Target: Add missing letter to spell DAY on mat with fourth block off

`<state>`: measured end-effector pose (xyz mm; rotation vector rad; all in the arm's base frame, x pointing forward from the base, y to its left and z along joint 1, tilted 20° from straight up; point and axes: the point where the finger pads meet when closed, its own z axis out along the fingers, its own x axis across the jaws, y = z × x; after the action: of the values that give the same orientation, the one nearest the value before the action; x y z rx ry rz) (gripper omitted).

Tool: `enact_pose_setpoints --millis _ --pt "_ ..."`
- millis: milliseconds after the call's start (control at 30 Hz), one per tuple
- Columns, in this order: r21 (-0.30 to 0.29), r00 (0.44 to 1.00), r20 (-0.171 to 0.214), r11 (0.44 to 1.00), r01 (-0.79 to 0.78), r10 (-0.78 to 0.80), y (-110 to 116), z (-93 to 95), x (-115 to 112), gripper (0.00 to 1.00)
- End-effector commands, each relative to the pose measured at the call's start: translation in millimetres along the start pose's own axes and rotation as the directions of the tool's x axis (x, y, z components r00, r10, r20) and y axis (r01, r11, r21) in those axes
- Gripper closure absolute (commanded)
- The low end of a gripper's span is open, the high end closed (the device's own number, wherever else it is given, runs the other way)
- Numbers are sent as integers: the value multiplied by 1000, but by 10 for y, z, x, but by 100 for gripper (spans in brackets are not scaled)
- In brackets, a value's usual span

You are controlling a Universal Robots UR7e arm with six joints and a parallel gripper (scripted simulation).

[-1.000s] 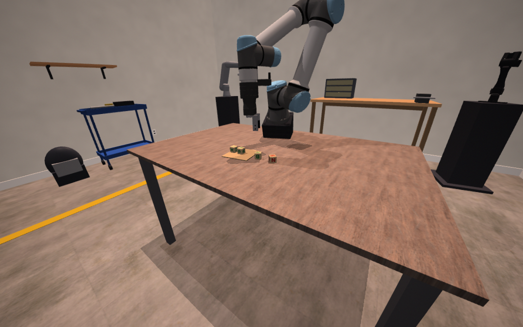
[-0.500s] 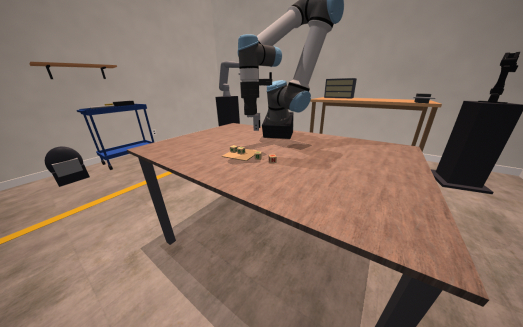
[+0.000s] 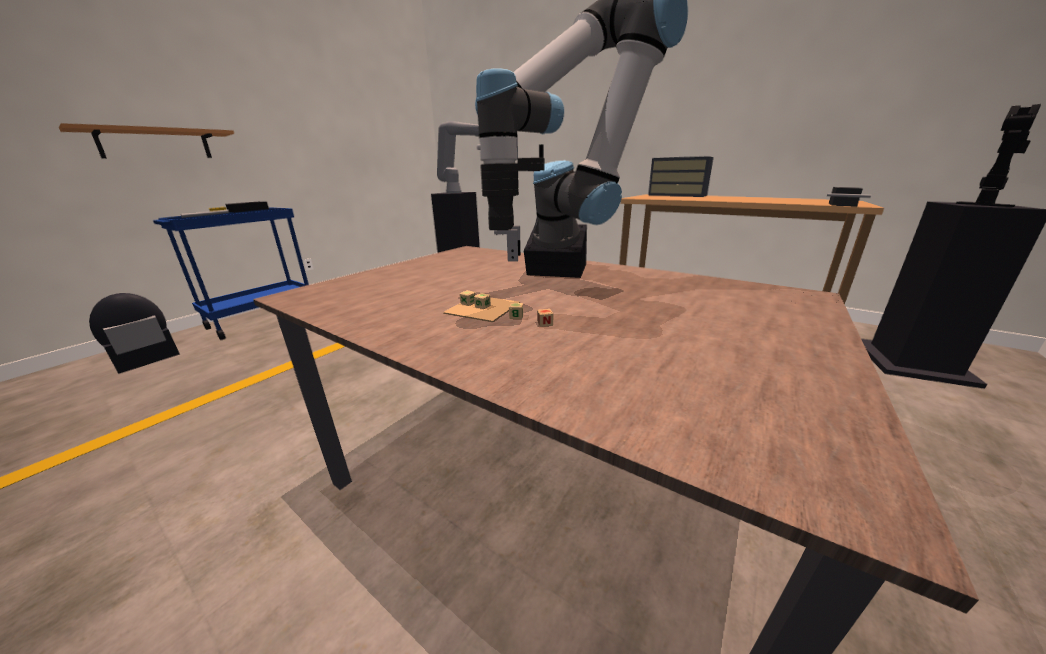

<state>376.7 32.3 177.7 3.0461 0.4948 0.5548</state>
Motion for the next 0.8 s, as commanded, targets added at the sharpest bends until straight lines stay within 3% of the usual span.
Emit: enact_pose_setpoints --millis 0,333,767 --pt "2 999 2 999 50 -50 -15 18 -15 0" --pt "3 985 3 985 170 -170 -33 45 -50 0" --pt "4 919 3 919 394 -394 -50 83 -103 0"
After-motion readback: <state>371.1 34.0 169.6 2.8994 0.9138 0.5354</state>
